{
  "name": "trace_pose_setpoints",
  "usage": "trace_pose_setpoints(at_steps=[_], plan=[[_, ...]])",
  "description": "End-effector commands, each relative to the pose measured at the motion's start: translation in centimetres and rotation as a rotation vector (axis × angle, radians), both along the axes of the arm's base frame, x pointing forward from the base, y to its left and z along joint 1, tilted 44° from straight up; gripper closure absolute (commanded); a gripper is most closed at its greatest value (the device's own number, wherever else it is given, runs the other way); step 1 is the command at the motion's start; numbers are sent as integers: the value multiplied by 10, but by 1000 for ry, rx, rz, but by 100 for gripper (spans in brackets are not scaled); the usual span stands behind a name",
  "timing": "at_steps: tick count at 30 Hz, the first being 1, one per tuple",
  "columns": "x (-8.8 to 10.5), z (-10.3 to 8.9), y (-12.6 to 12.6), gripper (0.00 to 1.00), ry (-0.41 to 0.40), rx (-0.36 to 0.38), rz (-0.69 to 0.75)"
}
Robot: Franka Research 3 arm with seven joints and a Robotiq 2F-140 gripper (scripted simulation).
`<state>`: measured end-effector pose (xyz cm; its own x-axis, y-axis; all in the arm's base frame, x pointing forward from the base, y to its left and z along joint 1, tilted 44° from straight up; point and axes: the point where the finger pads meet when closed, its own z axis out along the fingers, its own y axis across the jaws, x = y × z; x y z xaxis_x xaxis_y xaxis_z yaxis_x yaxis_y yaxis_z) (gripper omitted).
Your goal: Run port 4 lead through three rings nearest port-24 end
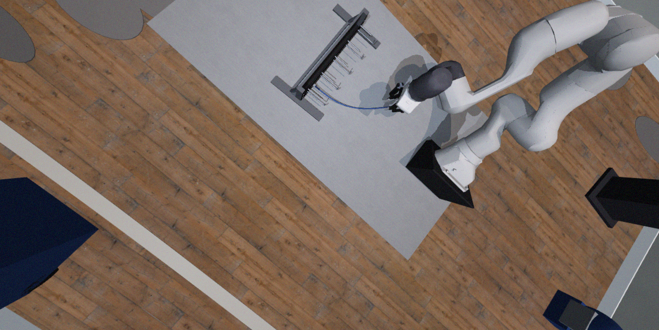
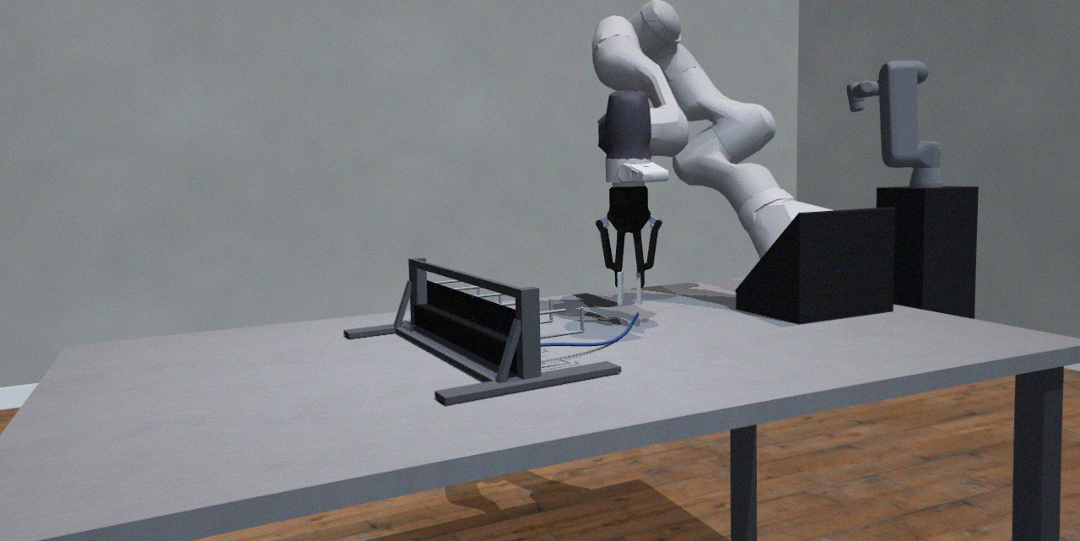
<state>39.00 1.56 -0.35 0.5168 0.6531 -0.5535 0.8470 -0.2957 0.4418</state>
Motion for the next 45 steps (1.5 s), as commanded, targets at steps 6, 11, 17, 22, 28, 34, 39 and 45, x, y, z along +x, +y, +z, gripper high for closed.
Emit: trace_pose_setpoints(at_steps=[6, 11, 17, 22, 28, 34, 39, 45], plan=[[6, -17, -7, 80, -21, 25, -3], [7, -24, -14, 80, -21, 25, -3], [8, -29, -18, 80, -21, 25, -3], [8, -30, -19, 80, -21, 25, -3], [8, -30, -19, 80, -21, 25, -3], [8, -30, -19, 80, -21, 25, -3], [8, -30, -19, 80, -21, 25, -3], [8, -30, -19, 80, -21, 25, -3]])
